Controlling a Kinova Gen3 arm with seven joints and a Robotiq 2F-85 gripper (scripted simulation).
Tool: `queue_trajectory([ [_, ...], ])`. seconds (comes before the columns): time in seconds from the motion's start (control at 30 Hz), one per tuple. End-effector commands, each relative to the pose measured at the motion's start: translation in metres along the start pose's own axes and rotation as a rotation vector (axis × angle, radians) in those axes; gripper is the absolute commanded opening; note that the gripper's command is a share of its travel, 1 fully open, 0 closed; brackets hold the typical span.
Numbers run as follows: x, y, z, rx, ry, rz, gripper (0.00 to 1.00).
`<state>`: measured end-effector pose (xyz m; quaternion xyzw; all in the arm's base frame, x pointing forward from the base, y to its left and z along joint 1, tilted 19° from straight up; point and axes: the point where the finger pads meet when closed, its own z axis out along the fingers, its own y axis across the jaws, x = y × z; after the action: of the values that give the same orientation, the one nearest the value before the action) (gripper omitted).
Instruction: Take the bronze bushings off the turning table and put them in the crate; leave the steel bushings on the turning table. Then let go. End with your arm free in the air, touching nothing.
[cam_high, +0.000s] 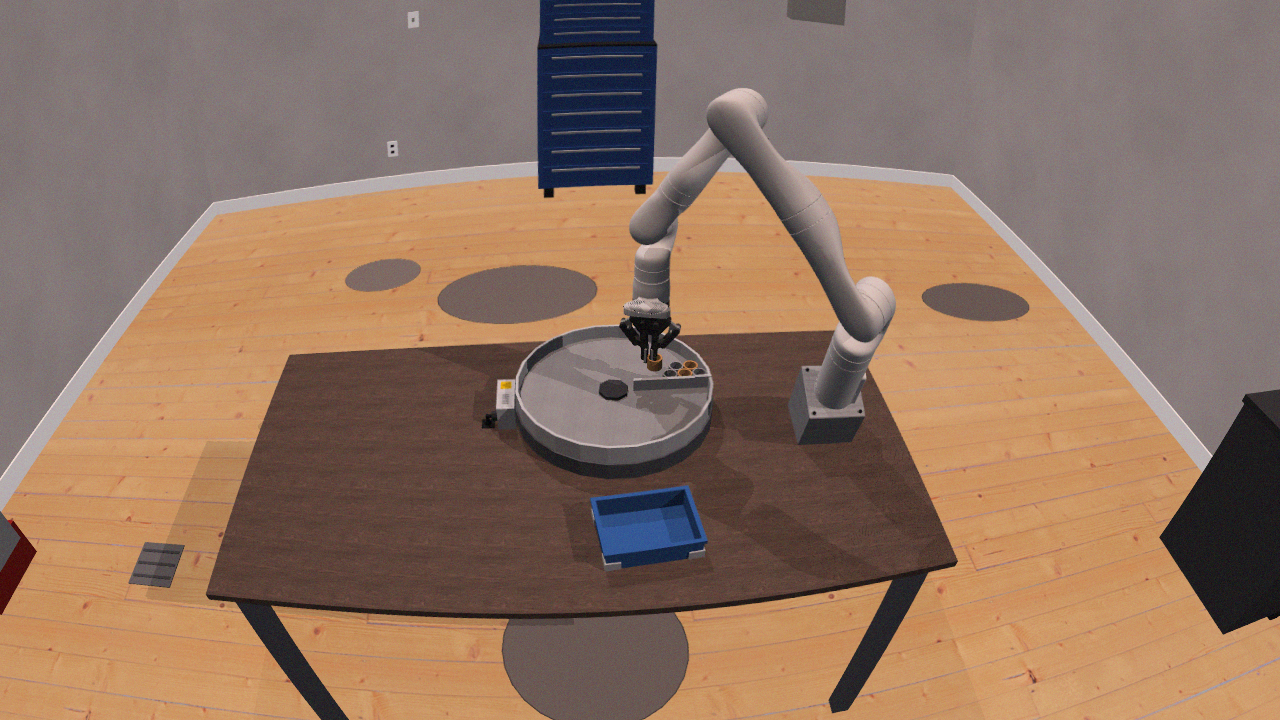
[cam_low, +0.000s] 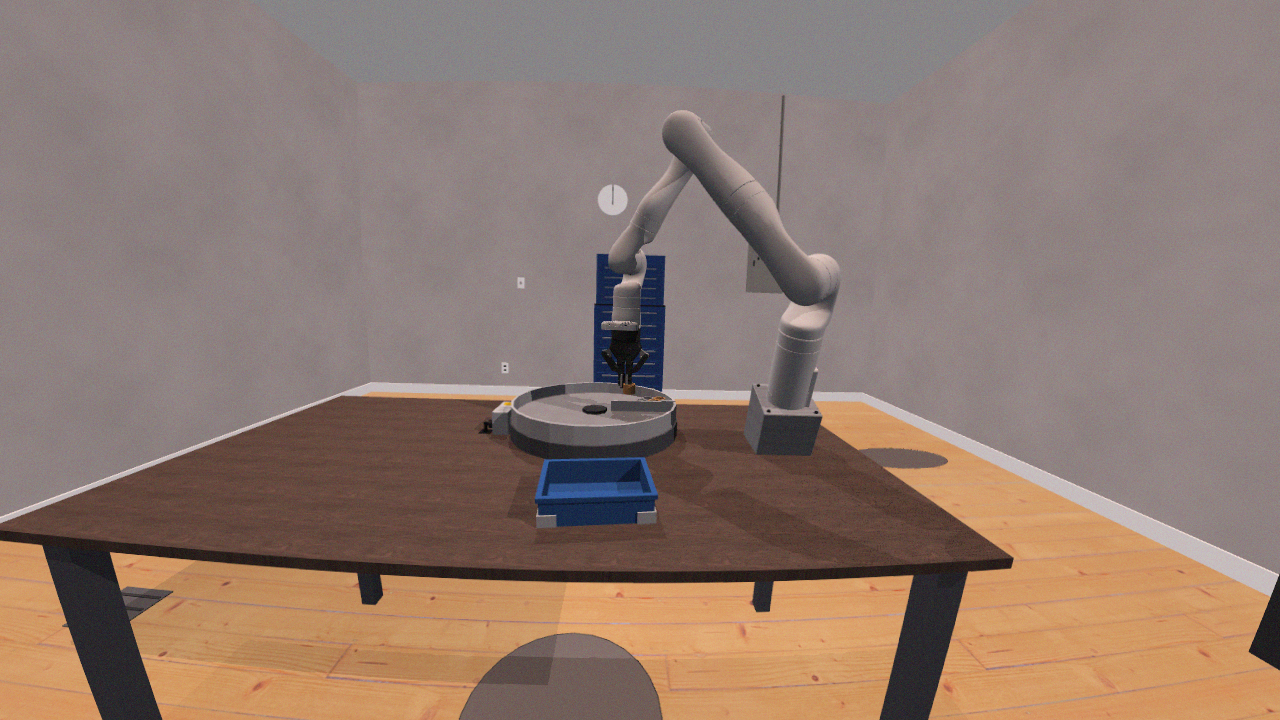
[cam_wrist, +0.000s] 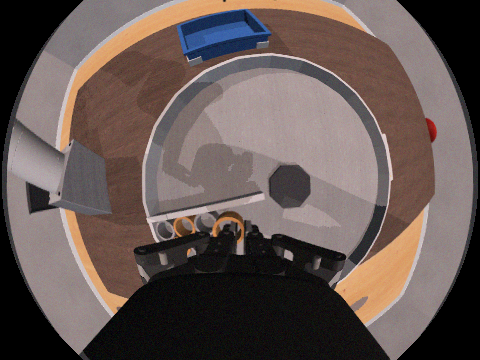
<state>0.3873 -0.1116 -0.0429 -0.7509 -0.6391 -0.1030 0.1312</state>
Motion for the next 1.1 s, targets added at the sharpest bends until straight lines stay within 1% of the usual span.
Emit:
queue_trajectory([
  [0.0, 0.0, 0.001, -0.006, -0.002, -0.001, 0.0, 0.0],
  [0.13, 0.0, 0.0, -0.029, -0.003, -0.001, 0.0, 0.0],
  [0.53, 0.0, 0.0, -0.029, -0.003, -0.001, 0.0, 0.0],
  [0.7, 0.051, -0.012, -0.029, -0.002, -0.001, 0.0, 0.0],
  [1.07, 0.051, -0.012, -0.029, -0.002, -0.001, 0.0, 0.0],
])
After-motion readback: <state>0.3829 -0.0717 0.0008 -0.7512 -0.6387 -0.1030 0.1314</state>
